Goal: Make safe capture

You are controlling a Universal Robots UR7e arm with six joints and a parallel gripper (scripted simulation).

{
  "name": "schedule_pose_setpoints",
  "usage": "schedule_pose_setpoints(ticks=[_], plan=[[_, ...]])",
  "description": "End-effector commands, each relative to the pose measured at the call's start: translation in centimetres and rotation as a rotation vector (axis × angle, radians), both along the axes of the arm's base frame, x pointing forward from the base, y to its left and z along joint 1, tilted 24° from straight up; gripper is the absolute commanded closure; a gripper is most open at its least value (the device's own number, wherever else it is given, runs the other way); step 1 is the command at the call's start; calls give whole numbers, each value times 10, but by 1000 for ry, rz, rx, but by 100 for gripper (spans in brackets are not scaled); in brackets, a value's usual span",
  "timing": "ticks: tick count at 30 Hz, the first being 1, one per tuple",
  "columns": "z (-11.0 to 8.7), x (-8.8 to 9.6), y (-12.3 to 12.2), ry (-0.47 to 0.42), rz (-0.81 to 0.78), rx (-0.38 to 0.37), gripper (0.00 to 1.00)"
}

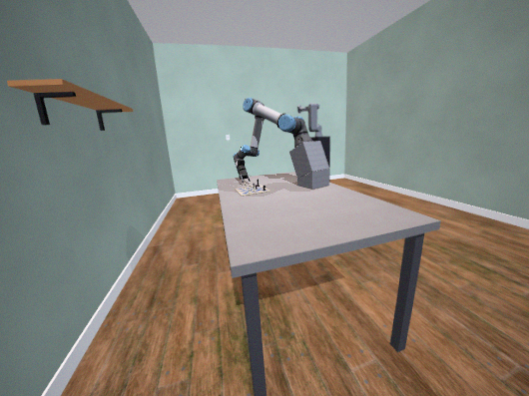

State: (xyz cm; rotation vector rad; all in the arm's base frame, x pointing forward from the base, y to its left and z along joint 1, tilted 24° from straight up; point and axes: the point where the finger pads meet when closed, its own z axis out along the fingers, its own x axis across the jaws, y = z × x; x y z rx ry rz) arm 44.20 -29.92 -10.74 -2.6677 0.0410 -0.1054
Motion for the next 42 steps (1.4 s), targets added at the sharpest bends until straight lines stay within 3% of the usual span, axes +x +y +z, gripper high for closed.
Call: schedule_pose_setpoints(ticks=[1,20,34,42], plan=[[1,0,0,-1,0,-1,0],[5,0,2,-1,0,-1,0],[72,-4,32,-1,0,-1,0],[82,-5,37,-1,0,-1,0]])
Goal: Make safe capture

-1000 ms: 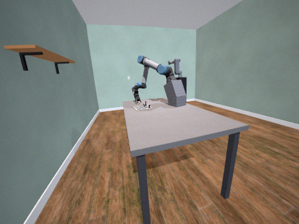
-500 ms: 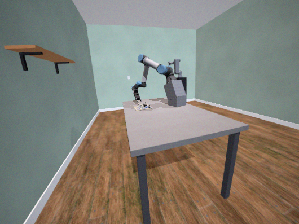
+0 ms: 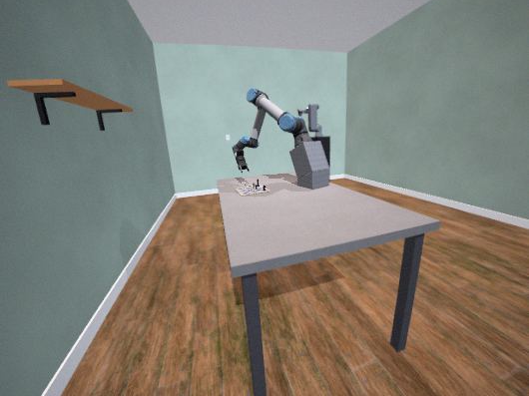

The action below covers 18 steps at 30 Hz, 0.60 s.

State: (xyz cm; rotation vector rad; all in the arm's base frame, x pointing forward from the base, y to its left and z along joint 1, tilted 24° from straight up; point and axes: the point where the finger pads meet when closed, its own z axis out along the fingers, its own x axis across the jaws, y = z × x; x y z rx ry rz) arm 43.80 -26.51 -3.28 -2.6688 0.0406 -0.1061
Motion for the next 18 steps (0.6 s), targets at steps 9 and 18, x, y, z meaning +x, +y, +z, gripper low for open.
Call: schedule_pose_setpoints(ticks=[9,18], plan=[[2,0,6,2,15,-11,0],[-19,2,34,24,116,-84,0]])
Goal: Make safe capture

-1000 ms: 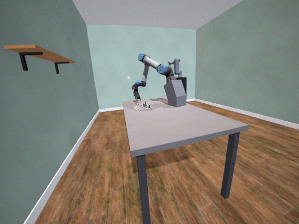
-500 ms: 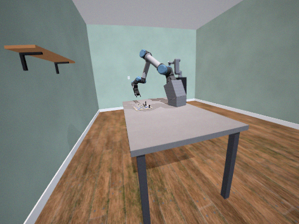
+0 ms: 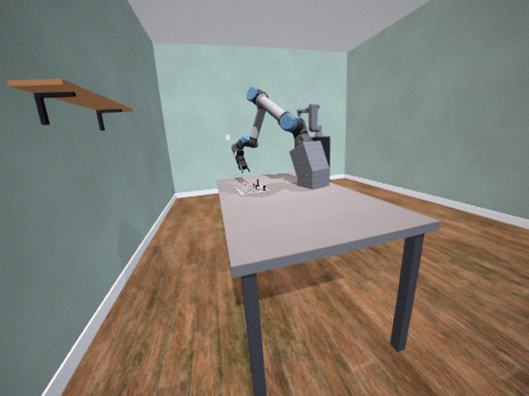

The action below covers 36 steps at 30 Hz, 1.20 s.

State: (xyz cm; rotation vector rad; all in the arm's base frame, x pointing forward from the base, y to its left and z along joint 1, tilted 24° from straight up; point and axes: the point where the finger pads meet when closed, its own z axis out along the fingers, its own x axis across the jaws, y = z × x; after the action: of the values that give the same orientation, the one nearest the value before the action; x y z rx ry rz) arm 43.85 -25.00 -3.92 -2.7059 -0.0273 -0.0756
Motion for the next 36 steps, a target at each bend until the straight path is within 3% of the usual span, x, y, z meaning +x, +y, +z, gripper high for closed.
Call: schedule_pose_setpoints(ticks=[1,8,11,18,24,28,36], plan=[[-17,1,25,17,87,-64,0],[-52,-3,81,47,297,-232,0],[-52,-3,81,47,297,-232,0],[-74,-14,132,54,501,-419,0],[-80,-25,162,45,624,-546,0],[-80,-28,169,41,651,-576,0],[-75,-50,207,2,808,-768,0]])
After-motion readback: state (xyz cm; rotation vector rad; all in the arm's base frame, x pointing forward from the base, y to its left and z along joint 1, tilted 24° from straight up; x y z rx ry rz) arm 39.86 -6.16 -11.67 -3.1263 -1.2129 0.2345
